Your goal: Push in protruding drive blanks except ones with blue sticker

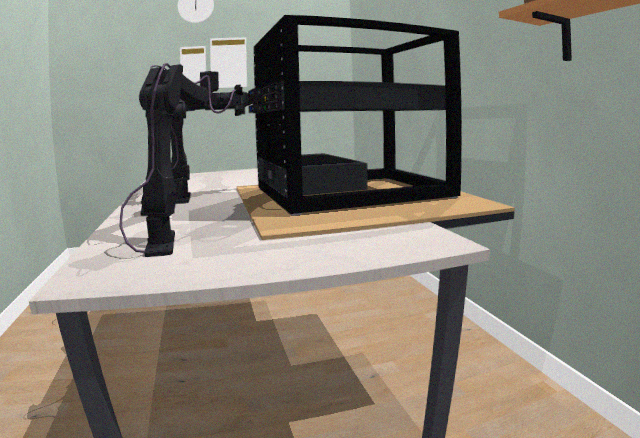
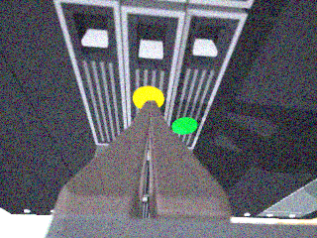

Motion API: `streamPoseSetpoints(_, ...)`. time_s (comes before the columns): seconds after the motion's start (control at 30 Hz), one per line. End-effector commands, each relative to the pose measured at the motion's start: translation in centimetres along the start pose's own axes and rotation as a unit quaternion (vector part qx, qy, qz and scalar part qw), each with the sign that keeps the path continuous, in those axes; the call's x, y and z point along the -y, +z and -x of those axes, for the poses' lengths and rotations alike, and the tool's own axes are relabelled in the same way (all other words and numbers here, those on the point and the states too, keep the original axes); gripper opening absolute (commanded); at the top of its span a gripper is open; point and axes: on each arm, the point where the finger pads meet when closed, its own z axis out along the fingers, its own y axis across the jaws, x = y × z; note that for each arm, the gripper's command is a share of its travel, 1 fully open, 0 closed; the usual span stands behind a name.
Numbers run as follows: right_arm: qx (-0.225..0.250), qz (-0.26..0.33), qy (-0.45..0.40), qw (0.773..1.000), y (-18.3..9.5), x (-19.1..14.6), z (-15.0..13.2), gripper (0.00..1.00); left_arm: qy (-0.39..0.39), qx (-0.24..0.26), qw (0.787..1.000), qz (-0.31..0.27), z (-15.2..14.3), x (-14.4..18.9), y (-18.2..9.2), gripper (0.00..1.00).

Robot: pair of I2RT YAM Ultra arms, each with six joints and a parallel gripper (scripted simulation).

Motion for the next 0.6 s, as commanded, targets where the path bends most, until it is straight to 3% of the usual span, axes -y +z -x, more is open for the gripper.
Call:
streamPoseSetpoints(0.0, 0.008, 0.011, 0.021, 1.000, 0.47, -2.05, 0.81, 0.00, 0.004, 0.016, 1.000, 0.007, 1.64, -0.34, -0.74, 1.00)
streamPoseSetpoints(0.57, 0.009, 0.011, 0.021, 1.000, 0.77, -2.07, 0.87, 0.00, 0.004, 0.016, 1.000, 0.007, 1.64, -0.34, -0.74, 1.00)
